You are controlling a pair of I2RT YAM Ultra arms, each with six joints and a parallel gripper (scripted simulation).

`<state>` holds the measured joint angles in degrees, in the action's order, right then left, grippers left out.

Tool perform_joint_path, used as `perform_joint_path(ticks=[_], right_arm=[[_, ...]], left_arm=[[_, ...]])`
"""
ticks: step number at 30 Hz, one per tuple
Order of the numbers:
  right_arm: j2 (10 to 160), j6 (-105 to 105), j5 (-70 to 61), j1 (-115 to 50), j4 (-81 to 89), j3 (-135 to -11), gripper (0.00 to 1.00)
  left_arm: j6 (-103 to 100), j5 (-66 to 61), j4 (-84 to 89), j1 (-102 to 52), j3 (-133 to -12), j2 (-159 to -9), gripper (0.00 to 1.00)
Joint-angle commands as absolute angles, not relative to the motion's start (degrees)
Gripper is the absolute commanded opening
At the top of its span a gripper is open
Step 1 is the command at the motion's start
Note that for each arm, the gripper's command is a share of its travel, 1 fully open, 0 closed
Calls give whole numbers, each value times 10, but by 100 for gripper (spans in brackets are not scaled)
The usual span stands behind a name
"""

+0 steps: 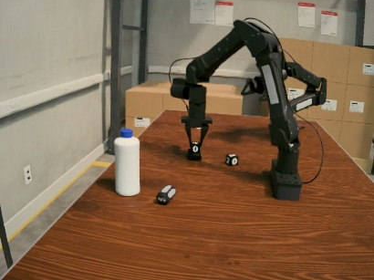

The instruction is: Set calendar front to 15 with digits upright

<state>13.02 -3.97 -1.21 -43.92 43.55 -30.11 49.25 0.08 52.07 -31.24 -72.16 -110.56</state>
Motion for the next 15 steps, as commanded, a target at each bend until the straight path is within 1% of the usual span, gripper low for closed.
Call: perform_joint_path(ticks=[1,12,13,15], right_arm=[[120,-40,-16,-436,445,-313,100],[120,-40,-16,-436,445,-313,100],[120,-40,-16,-436,445,-313,100],[120,-40,-16,-436,445,-313,100]], left_arm=[[489,-3,513,-313,-723,-1098,26],[486,-6,507,-316,-716,-1090,26],[486,-5,511,-318,-733,-1098,26],[487,-4,503,-319,-730,-1103,26]])
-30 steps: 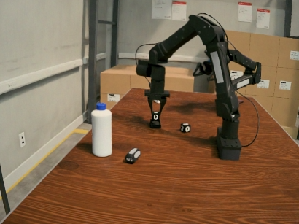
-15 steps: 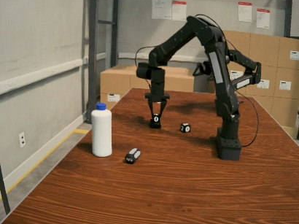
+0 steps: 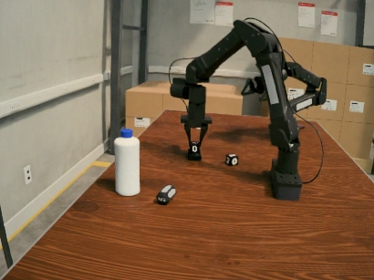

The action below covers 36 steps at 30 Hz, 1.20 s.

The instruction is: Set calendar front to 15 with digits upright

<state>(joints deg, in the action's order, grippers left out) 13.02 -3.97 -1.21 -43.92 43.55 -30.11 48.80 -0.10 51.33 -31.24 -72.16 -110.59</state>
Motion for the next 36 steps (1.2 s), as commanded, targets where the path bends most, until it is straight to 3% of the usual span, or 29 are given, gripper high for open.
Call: perform_joint_path(ticks=[1,11,23,36], right_arm=[[120,-40,-16,-436,445,-313,100],[120,-40,-16,-436,445,-313,100],[120,-40,-16,-436,445,-313,100],[120,-40,-16,-436,445,-313,100]], left_arm=[[488,-4,499,-320,-728,-1105,26],[494,-13,456,-313,-692,-1127,26],[495,-20,531,-307,-763,-1145,26],[492,-14,521,-308,-756,-1138,26]])
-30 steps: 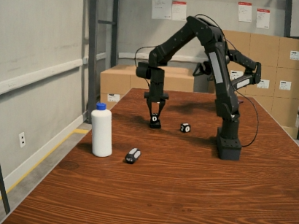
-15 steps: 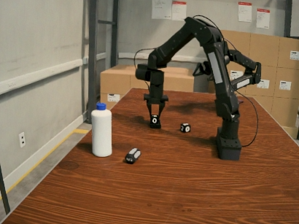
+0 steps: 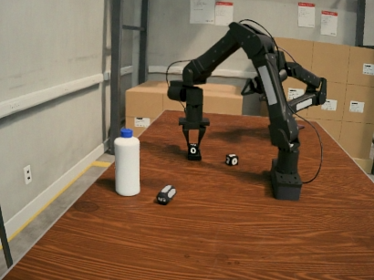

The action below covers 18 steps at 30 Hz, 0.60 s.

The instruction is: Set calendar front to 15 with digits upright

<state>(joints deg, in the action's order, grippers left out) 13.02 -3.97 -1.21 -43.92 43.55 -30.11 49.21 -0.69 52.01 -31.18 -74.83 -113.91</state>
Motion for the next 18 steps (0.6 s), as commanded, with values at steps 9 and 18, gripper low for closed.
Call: perform_joint_path(ticks=[9,18], right_arm=[[120,-40,-16,-436,445,-313,100],[120,-40,-16,-436,445,-313,100]], left_arm=[[488,-12,513,-311,-723,-1107,26],[489,-12,513,-311,-722,-1106,26]])
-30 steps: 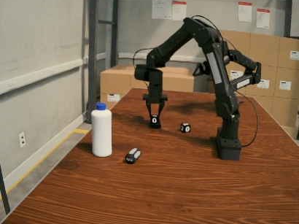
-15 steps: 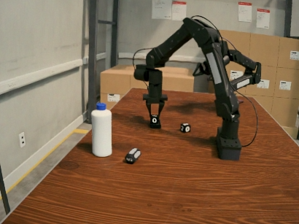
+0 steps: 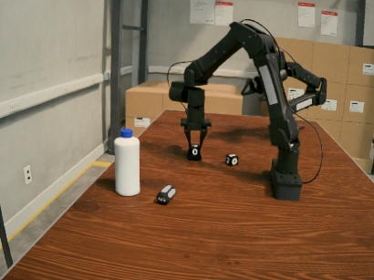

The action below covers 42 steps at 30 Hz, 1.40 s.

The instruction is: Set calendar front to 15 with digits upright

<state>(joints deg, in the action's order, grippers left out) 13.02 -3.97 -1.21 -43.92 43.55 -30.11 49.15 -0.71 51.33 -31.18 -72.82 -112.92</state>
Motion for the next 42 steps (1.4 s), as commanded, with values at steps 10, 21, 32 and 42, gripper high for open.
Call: perform_joint_path(ticks=[10,21,32,42], right_arm=[[120,-40,-16,-436,445,-313,100],[120,-40,-16,-436,445,-313,100],[120,-40,-16,-436,445,-313,100],[120,-40,-16,-436,445,-313,100]], left_arm=[[489,-9,503,-312,-721,-1116,26],[492,0,444,-315,-683,-1127,26],[499,-4,464,-312,-694,-1125,37],[482,-5,468,-323,-697,-1096,55]])
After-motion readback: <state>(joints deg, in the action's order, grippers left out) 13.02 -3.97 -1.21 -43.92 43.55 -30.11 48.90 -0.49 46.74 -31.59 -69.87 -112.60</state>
